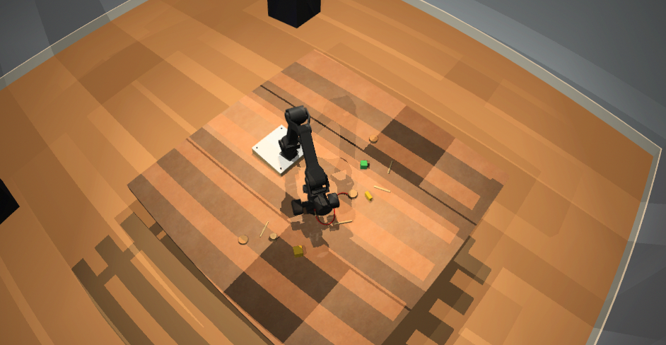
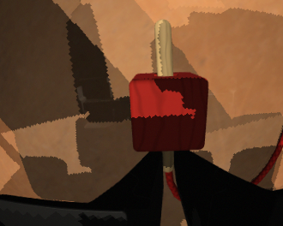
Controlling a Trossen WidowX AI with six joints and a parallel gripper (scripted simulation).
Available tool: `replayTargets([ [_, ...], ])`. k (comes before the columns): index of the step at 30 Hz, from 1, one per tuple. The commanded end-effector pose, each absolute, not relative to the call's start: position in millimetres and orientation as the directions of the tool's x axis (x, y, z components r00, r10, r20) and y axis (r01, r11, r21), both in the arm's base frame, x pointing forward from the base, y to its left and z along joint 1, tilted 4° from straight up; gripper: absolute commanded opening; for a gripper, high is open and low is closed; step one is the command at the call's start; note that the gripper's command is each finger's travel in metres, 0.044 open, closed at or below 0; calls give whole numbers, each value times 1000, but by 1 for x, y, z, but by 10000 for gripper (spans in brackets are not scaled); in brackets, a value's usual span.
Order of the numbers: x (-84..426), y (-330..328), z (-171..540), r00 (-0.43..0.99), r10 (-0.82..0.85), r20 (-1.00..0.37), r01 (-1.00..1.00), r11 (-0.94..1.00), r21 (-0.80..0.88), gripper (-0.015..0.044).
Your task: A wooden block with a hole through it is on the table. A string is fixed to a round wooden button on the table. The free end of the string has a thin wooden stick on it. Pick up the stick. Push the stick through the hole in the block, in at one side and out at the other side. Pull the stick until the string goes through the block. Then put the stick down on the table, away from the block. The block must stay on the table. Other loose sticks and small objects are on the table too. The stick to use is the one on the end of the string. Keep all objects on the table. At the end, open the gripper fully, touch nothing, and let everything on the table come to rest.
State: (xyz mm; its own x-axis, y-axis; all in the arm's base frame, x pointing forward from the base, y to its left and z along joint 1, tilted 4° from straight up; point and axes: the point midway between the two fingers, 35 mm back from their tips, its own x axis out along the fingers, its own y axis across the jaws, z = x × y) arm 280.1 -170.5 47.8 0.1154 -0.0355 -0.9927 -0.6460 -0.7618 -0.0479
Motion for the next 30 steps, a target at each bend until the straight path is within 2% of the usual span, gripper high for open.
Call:
replayTargets([
  [1, 277, -169, 47, 114, -40, -993, -649, -759, -44, 0],
  [6, 279, -170, 48, 115, -35, -993, -646, -762, -48, 122],
  [10, 280, -170, 58, 115, -35, -993, -646, -762, -48, 122],
  [15, 272, -168, 125, 115, -35, -993, -646, -762, -48, 122],
  [22, 274, -169, 124, 128, -44, -991, -660, -749, -52, 122],
  [25, 271, -167, 124, 125, -43, -991, -811, -580, -77, 122],
  [30, 264, -161, 123, 119, -38, -992, -985, -127, -113, 122],
])
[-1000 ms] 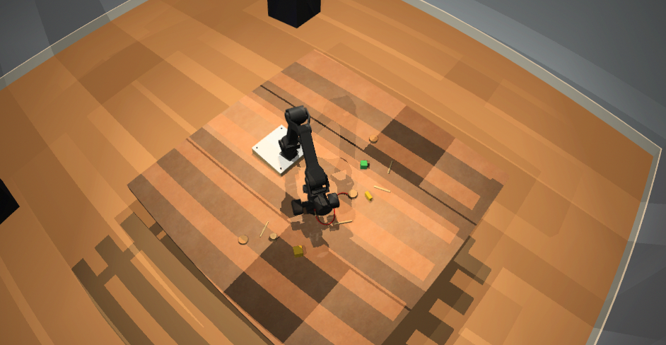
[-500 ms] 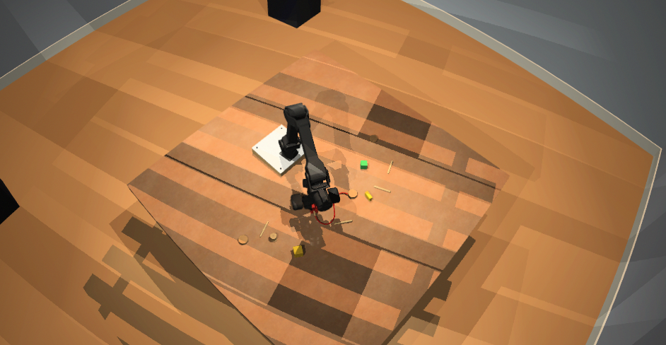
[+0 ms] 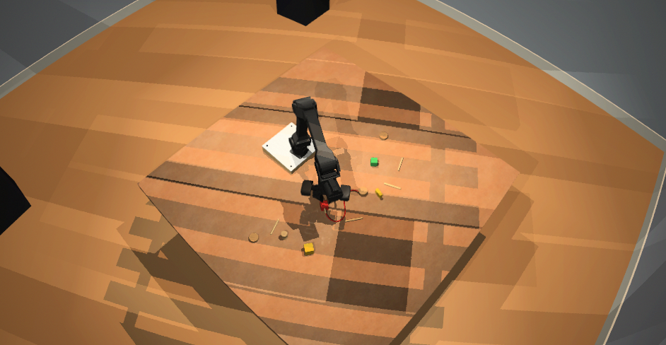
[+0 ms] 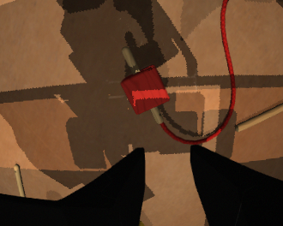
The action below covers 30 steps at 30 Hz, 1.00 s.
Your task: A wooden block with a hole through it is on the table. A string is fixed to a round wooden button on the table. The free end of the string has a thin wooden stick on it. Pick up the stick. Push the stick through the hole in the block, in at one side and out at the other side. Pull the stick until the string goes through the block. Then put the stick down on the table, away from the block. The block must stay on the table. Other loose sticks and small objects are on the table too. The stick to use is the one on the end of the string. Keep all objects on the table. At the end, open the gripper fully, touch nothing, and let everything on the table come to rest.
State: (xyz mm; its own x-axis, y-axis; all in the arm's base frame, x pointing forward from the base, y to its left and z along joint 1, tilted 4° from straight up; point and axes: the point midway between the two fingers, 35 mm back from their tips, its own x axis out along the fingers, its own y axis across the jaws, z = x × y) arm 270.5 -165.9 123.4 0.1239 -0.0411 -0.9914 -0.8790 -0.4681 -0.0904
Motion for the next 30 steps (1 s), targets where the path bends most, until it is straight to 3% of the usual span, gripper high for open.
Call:
replayTargets([
  [1, 263, -160, 123, 118, -38, -992, -993, -29, -117, 122],
  [8, 253, -152, 122, 110, -32, -993, -783, 613, -106, 122],
  [12, 248, -148, 121, 105, -29, -994, -561, 824, -84, 122],
  [21, 241, -142, 119, 99, -26, -995, -94, 995, -36, 122],
  [30, 233, -137, 118, 93, -21, -995, 396, 918, 17, 122],
])
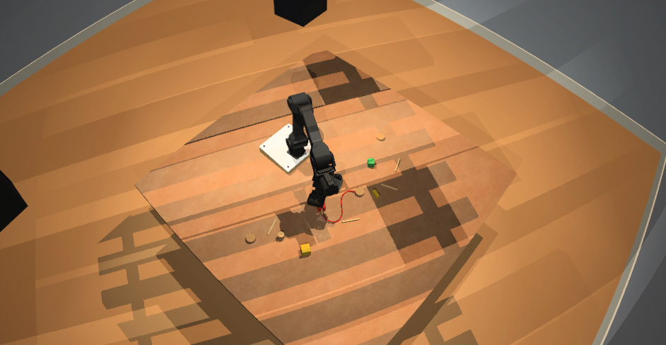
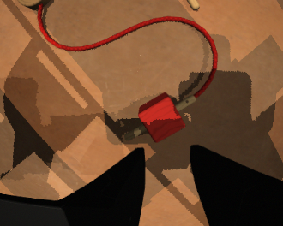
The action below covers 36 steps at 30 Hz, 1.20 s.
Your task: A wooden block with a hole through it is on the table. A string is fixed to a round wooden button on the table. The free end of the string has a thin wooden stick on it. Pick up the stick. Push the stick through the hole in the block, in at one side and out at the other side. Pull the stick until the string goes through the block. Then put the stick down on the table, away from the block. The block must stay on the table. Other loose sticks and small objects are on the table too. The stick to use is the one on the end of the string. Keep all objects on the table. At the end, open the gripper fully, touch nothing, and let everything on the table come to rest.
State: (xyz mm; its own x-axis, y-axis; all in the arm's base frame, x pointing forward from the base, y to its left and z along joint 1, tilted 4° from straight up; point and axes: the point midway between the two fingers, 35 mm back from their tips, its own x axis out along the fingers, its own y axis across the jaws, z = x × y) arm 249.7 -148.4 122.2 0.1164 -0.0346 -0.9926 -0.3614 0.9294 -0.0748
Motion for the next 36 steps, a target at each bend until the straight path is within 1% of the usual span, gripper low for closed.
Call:
replayTargets([
  [1, 233, -136, 118, 92, -21, -996, 446, 895, 22, 122],
  [5, 230, -134, 117, 90, -19, -996, 634, 772, 42, 122],
  [6, 230, -134, 117, 89, -19, -996, 650, 759, 44, 122],
  [25, 230, -134, 117, 89, -19, -996, 651, 757, 44, 122],
  [36, 233, -135, 102, 90, -19, -996, 651, 757, 44, 122],
])
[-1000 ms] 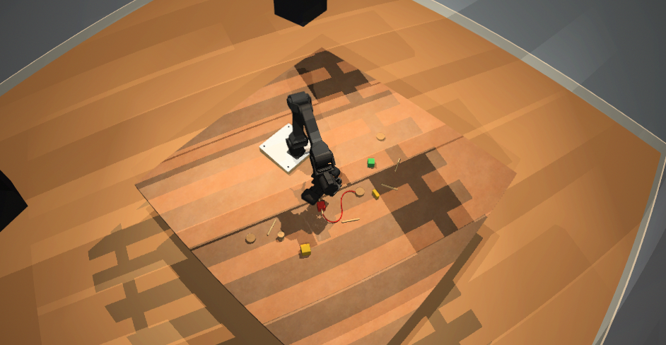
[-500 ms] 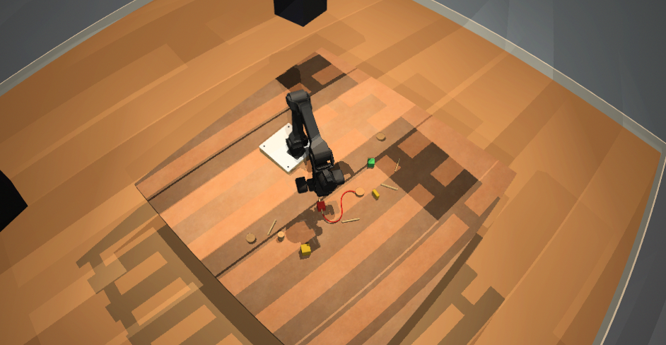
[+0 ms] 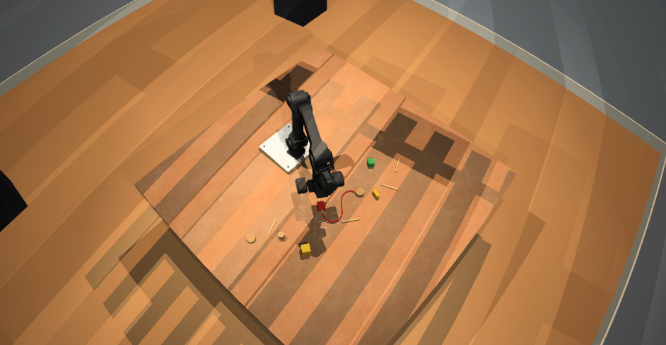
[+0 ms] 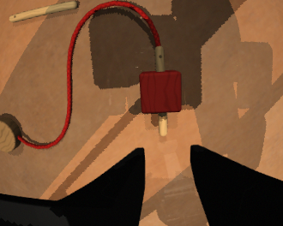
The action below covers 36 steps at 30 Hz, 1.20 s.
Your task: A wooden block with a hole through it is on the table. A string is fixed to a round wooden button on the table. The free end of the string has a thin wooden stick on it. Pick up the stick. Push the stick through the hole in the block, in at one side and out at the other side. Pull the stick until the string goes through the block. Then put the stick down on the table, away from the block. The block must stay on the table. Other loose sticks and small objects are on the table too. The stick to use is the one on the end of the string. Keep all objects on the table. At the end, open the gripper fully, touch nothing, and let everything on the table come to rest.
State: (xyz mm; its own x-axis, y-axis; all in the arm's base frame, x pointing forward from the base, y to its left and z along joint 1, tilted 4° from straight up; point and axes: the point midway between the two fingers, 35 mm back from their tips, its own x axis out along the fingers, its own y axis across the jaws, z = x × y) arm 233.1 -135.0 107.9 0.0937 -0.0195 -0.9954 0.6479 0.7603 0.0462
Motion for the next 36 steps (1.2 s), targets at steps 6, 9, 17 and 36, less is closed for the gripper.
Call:
replayTargets([
  [6, 235, -136, 92, 90, -19, -996, 651, 757, 44, 122],
  [9, 235, -136, 87, 90, -19, -996, 651, 757, 44, 122],
  [17, 237, -136, 74, 90, -19, -996, 651, 757, 44, 122],
  [36, 237, -136, 43, 89, -19, -996, 651, 757, 44, 122],
])
